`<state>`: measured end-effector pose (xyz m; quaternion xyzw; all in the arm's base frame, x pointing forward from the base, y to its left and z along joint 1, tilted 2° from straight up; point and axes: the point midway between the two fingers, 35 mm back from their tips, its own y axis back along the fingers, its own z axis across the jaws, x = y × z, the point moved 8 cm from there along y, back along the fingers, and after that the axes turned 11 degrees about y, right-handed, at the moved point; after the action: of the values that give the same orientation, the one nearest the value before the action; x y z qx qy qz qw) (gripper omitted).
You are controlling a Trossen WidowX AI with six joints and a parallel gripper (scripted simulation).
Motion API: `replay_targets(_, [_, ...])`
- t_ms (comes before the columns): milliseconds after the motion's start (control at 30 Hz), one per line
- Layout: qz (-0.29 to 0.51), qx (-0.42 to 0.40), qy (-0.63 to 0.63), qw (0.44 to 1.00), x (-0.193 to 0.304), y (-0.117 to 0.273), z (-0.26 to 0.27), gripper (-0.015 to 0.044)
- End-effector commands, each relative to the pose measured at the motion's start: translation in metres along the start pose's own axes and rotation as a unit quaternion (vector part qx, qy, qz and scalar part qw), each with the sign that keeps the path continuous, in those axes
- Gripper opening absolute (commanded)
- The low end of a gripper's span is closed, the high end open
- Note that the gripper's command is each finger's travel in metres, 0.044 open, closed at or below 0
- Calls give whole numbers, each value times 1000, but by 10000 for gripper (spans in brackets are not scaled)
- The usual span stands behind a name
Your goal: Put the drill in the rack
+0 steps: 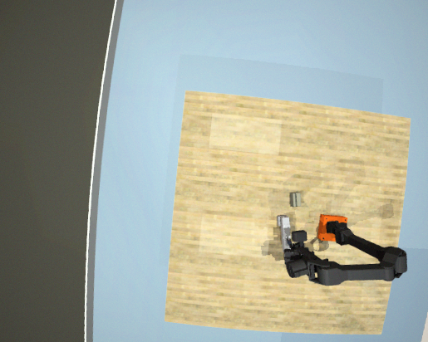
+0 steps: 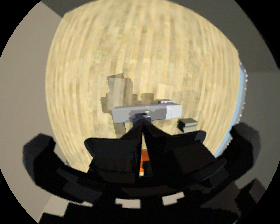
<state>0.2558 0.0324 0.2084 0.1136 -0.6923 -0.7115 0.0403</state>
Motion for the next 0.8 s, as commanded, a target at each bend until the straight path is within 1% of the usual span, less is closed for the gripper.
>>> replay_targets(0, [39, -11, 0, 999, 4, -24, 3, 0])
replay_targets(567, [39, -11, 0, 999, 5, -28, 4, 0])
replay_targets(667, [39, -11, 0, 999, 2, -18, 3, 79])
replay_targets(767, [39, -11, 0, 999, -5, 8, 1, 157])
